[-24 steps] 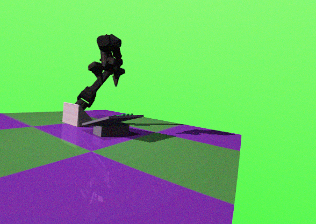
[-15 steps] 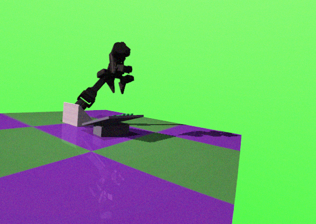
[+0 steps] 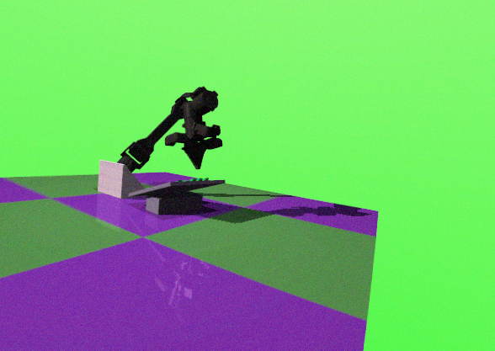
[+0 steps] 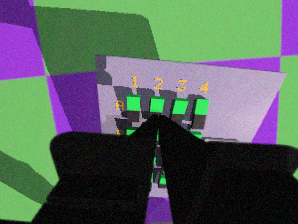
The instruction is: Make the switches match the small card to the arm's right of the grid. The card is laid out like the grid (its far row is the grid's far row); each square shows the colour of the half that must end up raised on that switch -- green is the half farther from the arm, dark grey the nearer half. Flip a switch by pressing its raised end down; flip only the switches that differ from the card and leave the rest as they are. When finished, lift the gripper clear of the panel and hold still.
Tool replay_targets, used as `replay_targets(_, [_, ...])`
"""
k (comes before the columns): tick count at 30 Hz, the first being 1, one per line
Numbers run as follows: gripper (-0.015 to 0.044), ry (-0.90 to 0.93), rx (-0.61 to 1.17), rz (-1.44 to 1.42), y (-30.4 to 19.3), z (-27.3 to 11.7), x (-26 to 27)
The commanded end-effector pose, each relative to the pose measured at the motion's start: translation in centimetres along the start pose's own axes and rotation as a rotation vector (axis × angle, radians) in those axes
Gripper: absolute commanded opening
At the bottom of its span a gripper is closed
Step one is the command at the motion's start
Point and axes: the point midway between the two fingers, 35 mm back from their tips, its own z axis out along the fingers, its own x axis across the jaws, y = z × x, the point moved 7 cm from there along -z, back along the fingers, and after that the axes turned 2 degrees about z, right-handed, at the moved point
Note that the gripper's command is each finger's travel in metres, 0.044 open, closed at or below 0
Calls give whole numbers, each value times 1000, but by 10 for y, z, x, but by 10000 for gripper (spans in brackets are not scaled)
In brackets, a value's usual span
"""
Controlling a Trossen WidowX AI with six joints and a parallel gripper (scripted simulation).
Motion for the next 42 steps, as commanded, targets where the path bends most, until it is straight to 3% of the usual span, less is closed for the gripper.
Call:
replay_targets(1, [0, 1, -4, 9, 1, 5, -1])
replay_targets(16, [0, 2, -5, 8, 1, 27, -1])
replay_targets(42, [0, 2, -5, 8, 1, 28, -1])
